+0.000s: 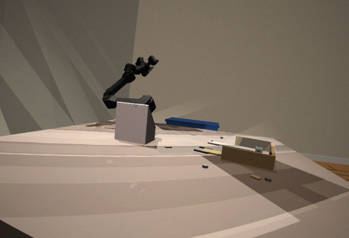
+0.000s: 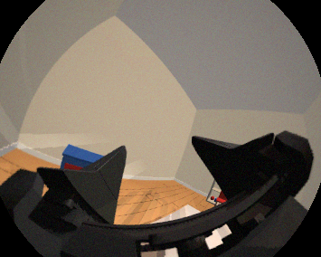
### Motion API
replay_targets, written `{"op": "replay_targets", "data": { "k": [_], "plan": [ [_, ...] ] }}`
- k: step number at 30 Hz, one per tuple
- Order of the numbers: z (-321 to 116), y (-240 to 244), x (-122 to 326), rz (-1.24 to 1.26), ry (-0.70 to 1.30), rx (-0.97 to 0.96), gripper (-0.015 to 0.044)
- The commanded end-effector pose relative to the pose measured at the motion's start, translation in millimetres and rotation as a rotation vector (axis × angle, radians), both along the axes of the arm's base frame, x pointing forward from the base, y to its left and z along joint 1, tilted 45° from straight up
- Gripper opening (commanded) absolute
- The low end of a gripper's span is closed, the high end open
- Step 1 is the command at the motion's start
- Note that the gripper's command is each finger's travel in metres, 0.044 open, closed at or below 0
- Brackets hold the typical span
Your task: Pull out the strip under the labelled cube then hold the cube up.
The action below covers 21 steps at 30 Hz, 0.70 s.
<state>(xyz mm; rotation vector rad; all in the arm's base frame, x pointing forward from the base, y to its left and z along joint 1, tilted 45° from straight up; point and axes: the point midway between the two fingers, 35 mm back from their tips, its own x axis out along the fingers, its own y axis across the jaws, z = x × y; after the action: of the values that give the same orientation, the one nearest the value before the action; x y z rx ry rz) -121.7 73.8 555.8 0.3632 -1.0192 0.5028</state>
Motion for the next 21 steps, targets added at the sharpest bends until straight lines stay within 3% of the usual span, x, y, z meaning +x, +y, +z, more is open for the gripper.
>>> {"op": "replay_targets", "data": {
  "k": [1, 11, 21],
  "plan": [
    [0, 0, 3, -0.002, 0.006, -0.001, 0.0400],
    [-7, -20, 161, -0.109, 0.328, -0.067, 0.0400],
    [-77, -66, 310, -0.158, 0.691, -0.127, 0.0400]
  ]
}}
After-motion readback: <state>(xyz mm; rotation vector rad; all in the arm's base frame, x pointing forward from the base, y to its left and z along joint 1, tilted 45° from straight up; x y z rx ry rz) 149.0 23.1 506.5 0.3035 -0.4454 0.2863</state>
